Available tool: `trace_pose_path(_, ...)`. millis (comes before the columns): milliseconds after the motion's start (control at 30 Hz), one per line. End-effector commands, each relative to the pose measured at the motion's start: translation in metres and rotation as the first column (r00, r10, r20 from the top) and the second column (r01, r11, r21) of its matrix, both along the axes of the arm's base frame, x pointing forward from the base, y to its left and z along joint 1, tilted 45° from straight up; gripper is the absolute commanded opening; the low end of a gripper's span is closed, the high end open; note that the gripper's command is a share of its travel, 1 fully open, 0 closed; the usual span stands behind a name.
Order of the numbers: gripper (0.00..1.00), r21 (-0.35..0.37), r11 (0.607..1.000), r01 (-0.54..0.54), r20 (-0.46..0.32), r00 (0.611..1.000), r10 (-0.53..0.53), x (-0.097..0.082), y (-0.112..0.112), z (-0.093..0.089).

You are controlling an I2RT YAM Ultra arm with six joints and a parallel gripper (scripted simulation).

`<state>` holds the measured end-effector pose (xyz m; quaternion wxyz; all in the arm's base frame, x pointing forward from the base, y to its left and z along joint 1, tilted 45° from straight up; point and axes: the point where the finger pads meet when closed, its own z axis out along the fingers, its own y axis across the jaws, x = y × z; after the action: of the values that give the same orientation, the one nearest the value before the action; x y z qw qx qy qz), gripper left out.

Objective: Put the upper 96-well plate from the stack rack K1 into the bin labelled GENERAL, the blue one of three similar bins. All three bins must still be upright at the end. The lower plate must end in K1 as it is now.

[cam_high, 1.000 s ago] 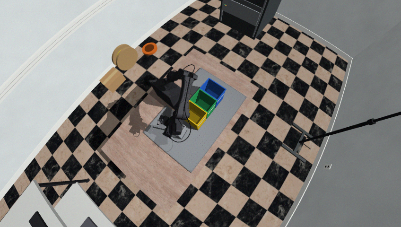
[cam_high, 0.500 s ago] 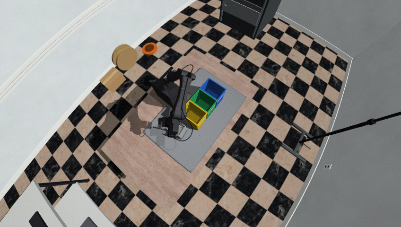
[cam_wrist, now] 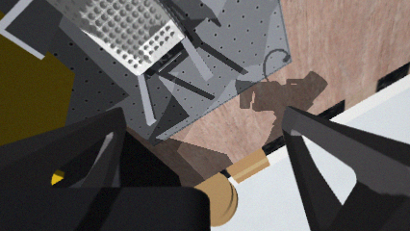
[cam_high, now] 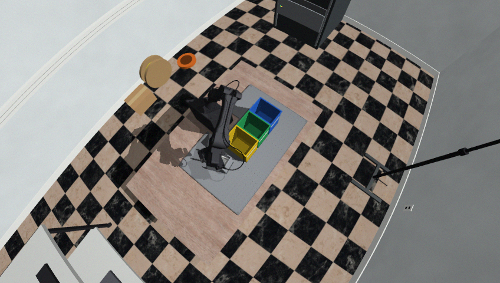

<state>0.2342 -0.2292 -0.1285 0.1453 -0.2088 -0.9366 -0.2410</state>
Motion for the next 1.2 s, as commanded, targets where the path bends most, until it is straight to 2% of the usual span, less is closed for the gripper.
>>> trace_pose_path(0, 1.0, 0.076, 0.995, -0.068, 0.102, 0.993, 0.06, 0.001, 0.002, 0.002)
trace_pose_path(233, 1.0, 0.139, 0.972, -0.187, 0.276, 0.95, 0.143, 0.006, 0.008, 0.006)
trace_pose_path(267, 1.0, 0.156, 0.966, -0.204, 0.298, 0.942, 0.151, 0.006, 0.015, 0.007)
trace_pose_path(400, 1.0, 0.162, 0.949, -0.269, 0.402, 0.897, 0.186, 0.011, 0.015, 0.01)
trace_pose_path(467, 1.0, 0.162, 0.949, -0.269, 0.402, 0.897, 0.186, 0.011, 0.015, 0.01)
trace_pose_path(500, 1.0, 0.191, 0.938, -0.288, 0.418, 0.889, 0.188, 0.008, 0.027, 0.011)
trace_pose_path(567, 1.0, 0.166, 0.932, -0.321, 0.482, 0.851, 0.207, 0.013, 0.019, 0.012)
trace_pose_path(600, 1.0, 0.189, 0.923, -0.334, 0.501, 0.842, 0.202, 0.011, 0.028, 0.014)
trace_pose_path(667, 1.0, 0.151, 0.918, -0.366, 0.558, 0.798, 0.227, 0.017, 0.018, 0.016)
trace_pose_path(1167, 1.0, 0.142, 0.916, -0.375, 0.551, 0.799, 0.241, 0.018, 0.021, 0.017)
